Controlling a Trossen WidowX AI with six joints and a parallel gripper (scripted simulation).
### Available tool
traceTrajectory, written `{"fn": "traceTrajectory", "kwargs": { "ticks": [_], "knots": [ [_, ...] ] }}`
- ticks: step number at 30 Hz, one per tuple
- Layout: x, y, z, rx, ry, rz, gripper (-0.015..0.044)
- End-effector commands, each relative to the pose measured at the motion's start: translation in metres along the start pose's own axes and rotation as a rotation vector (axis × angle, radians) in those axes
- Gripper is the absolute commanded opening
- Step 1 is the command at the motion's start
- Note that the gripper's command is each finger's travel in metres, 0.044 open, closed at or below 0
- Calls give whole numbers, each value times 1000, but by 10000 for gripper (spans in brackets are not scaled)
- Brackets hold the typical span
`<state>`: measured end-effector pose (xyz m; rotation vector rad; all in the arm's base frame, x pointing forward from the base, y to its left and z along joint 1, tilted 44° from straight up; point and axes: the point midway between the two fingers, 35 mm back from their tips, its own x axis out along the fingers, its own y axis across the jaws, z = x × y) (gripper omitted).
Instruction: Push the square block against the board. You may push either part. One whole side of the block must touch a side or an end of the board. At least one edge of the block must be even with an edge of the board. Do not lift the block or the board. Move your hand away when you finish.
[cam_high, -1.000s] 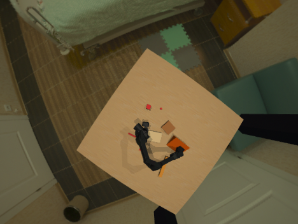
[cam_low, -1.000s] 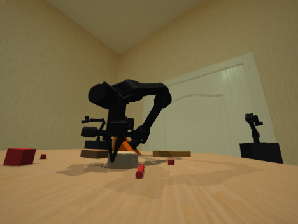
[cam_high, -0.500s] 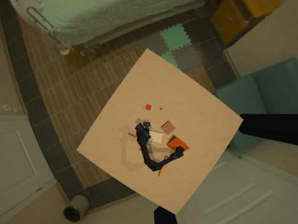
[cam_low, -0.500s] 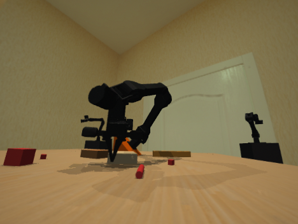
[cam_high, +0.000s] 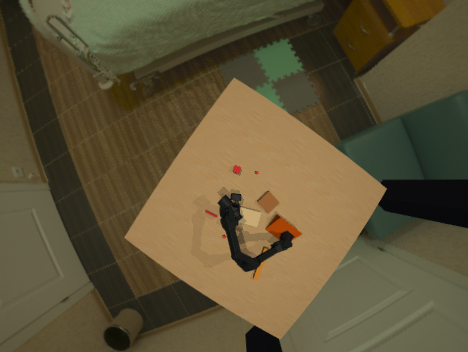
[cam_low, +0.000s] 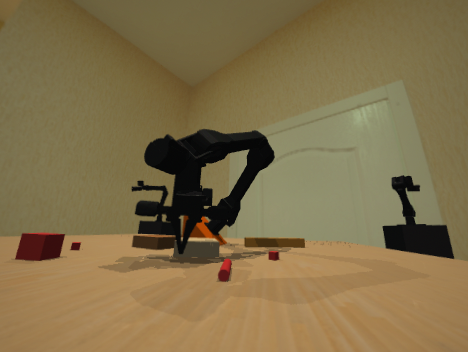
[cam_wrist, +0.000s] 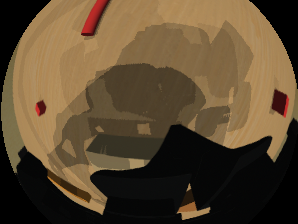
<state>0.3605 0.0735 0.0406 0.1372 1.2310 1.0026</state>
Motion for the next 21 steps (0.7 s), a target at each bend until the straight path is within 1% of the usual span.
{"fn": "traceTrajectory", "kwargs": {
  "ticks": [1, 21],
  "knots": [
    [0, 1, -6, 0, 8, -1, 0],
    [0, 1, -20, 0, 9, -1, 0]
  ]
}}
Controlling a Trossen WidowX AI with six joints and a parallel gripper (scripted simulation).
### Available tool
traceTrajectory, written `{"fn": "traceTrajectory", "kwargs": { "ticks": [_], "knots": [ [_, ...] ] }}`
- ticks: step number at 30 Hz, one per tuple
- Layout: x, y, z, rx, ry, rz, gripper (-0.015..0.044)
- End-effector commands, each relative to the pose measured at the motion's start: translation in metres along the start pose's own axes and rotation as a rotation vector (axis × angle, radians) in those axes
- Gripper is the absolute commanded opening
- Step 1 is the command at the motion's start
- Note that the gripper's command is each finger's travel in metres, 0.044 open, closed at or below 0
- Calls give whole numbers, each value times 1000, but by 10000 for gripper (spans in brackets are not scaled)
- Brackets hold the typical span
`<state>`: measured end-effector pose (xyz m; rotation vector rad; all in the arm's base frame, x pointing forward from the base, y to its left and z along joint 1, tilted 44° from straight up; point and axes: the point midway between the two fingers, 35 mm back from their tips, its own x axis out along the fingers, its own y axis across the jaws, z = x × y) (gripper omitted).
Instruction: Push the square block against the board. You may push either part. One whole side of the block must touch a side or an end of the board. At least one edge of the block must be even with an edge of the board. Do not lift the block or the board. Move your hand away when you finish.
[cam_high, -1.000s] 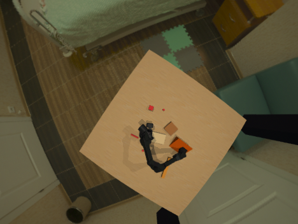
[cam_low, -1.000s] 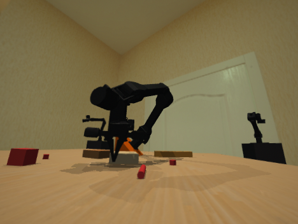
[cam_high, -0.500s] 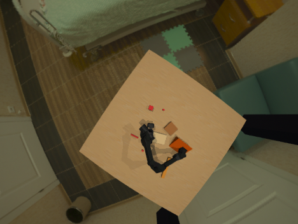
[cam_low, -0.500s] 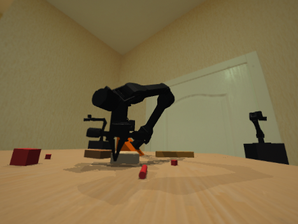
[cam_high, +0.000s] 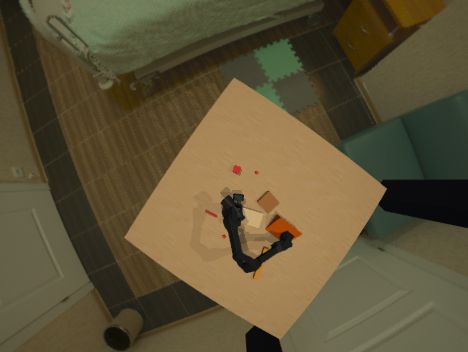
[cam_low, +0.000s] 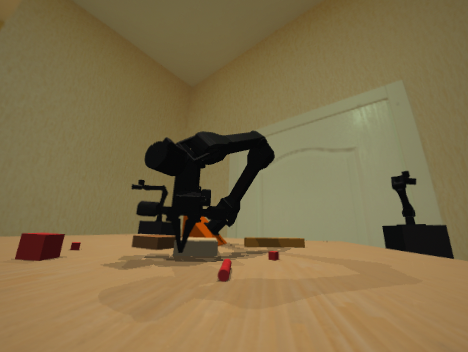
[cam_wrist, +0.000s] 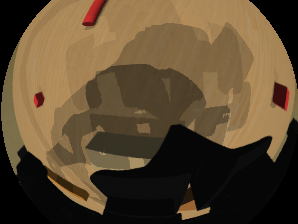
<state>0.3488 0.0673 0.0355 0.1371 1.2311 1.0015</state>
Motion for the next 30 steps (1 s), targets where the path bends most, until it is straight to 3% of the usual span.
{"fn": "traceTrajectory", "kwargs": {
  "ticks": [1, 30],
  "knots": [
    [1, 1, -7, 0, 9, 0, 0],
    [1, 2, -27, 1, 10, 0, 0]
  ]
}}
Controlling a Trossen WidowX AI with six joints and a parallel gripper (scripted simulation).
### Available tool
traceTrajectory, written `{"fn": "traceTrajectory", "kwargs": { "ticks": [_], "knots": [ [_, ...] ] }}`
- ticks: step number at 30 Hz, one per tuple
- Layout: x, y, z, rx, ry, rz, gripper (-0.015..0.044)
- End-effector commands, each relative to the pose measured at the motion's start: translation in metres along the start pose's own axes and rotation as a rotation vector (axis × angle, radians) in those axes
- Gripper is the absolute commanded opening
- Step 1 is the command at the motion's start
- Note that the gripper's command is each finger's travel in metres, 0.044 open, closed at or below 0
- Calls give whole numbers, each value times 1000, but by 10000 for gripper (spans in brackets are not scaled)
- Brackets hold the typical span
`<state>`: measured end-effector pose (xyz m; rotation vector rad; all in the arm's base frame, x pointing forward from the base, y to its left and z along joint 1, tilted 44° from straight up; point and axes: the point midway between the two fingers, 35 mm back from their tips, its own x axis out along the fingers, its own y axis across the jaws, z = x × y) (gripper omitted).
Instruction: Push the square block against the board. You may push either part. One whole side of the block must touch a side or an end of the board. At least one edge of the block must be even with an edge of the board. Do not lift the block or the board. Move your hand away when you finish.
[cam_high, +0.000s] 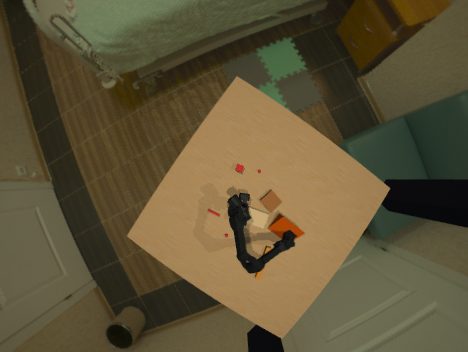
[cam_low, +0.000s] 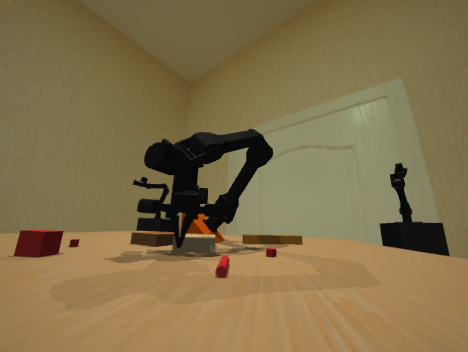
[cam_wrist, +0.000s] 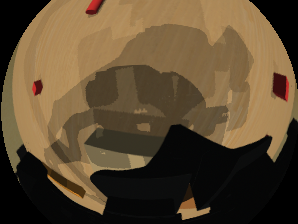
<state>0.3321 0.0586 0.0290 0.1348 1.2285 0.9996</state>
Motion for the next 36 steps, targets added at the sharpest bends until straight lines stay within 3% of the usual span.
{"fn": "traceTrajectory", "kwargs": {
  "ticks": [1, 16, 36],
  "knots": [
    [2, 2, -7, 2, 12, 3, 0],
    [2, 3, -16, 3, 12, 3, 0],
    [2, 1, 15, 2, 10, 3, 0]
  ]
}}
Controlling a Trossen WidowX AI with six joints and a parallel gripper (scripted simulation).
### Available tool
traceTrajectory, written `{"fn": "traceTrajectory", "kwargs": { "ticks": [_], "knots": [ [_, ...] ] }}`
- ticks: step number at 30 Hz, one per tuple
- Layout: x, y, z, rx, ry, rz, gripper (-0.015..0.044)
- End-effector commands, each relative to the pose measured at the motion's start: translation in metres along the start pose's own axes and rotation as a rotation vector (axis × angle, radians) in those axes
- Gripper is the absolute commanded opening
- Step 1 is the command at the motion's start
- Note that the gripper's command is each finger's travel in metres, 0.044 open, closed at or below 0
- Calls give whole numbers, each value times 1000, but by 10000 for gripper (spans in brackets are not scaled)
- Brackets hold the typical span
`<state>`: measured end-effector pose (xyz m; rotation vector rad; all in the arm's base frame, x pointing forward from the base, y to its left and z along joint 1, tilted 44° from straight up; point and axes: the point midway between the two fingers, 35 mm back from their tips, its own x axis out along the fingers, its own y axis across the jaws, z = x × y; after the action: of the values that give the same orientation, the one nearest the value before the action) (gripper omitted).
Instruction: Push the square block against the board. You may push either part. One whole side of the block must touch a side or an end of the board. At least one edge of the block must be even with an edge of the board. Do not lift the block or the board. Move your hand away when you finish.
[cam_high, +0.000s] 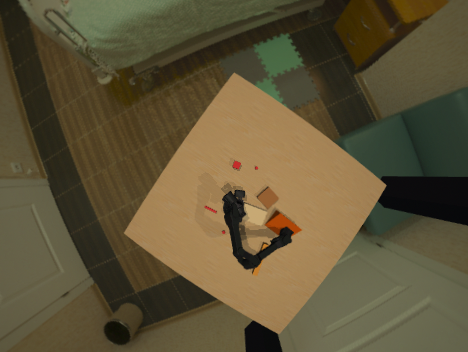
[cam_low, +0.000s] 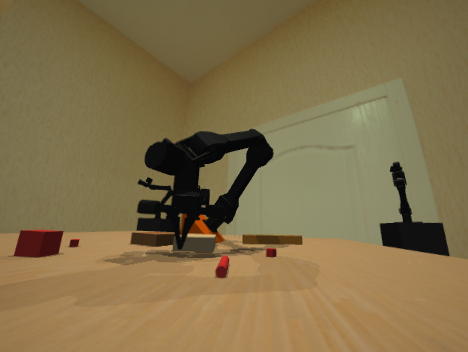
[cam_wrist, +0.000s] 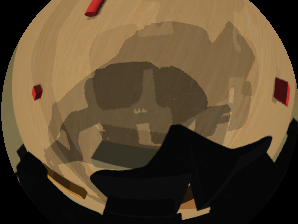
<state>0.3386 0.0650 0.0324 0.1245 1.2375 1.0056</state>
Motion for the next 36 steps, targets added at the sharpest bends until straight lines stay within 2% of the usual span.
{"fn": "traceTrajectory", "kwargs": {
  "ticks": [1, 14, 16, 19, 26, 36],
  "knots": [
    [1, -2, 7, 7, -3, 3, 0],
    [2, -1, 28, 6, -4, 5, 0],
    [-11, -1, 23, 0, -1, 0, 0],
    [-50, -1, 22, 6, -2, 3, 0],
    [-53, -1, 21, 12, -2, 3, 0],
    [-57, -33, -4, 336, 0, -17, 0]
  ]
}}
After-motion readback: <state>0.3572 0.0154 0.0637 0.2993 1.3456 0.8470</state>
